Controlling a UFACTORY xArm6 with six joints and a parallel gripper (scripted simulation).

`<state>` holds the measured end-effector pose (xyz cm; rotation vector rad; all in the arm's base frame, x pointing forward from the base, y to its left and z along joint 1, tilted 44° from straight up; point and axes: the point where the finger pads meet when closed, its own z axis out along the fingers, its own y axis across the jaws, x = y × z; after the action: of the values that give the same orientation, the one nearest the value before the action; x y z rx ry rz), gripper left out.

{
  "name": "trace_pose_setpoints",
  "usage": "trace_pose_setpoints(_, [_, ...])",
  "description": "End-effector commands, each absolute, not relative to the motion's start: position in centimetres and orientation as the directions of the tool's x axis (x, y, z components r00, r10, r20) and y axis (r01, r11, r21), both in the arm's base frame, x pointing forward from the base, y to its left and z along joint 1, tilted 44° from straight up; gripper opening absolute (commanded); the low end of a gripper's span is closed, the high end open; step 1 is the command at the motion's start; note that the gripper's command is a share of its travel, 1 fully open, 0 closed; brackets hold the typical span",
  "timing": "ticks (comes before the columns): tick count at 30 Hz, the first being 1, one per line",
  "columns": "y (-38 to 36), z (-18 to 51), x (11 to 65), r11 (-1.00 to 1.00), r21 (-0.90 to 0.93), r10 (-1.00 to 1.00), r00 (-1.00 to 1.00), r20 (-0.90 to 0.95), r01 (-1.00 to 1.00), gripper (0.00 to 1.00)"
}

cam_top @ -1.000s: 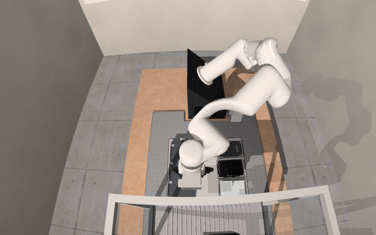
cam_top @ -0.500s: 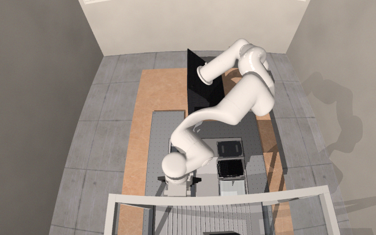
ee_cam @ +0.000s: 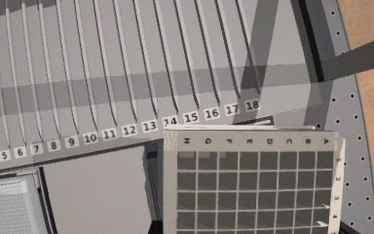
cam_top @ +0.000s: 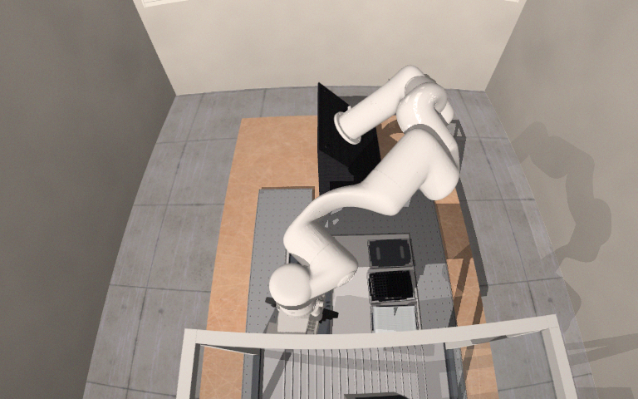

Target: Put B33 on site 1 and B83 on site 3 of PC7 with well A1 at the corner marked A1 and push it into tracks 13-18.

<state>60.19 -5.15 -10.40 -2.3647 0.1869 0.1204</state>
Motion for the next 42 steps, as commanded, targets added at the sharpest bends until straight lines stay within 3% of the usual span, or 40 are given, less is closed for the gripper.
trace_pose_setpoints(1, [-5.33,-10.23,60.34,-0.683,-0.646,-0.223,0.939,-0.261,-0.341,0.0])
trace_pose_setpoints(10, [-5.33,-10.23,60.34,-0.613,-0.568,-0.375,0.835,-0.403,-0.549,0.0])
trace_pose_setpoints(22, [-5.34,-10.23,60.35,-0.419,-0.366,-0.584,0.555,-0.592,-0.831,0.0])
trace_pose_setpoints(42, [-5.33,-10.23,60.34,-0.064,-0.014,-0.716,0.055,-0.696,-0.998,0.0])
